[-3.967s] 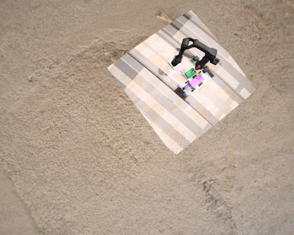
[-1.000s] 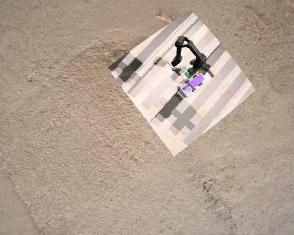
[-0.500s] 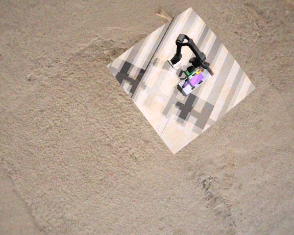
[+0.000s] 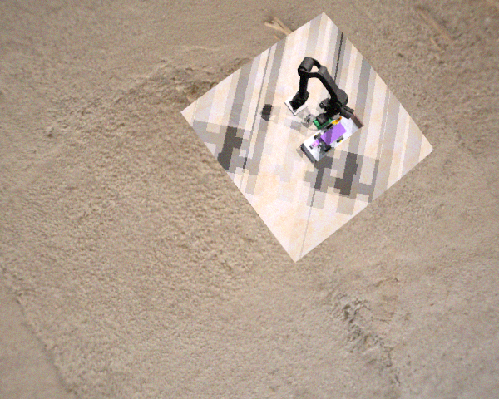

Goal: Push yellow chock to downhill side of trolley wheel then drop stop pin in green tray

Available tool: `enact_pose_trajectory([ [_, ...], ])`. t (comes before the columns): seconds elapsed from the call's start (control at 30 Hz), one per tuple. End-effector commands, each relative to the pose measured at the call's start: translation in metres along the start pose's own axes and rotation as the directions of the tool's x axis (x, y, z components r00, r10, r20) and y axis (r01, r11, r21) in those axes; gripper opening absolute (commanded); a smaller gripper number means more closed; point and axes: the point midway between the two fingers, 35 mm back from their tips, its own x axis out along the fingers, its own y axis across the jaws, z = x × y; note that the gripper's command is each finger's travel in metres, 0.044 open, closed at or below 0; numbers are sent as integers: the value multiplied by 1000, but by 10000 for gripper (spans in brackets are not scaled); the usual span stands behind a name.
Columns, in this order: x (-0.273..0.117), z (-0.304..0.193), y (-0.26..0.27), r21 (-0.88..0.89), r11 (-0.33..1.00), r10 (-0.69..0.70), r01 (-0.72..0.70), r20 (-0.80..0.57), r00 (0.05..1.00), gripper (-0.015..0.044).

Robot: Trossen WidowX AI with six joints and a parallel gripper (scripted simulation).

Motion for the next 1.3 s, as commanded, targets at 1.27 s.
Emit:
enact_pose_trajectory([
  [1.27,10,-1,25,-1,1000,-3,3,2,1000,190],
])
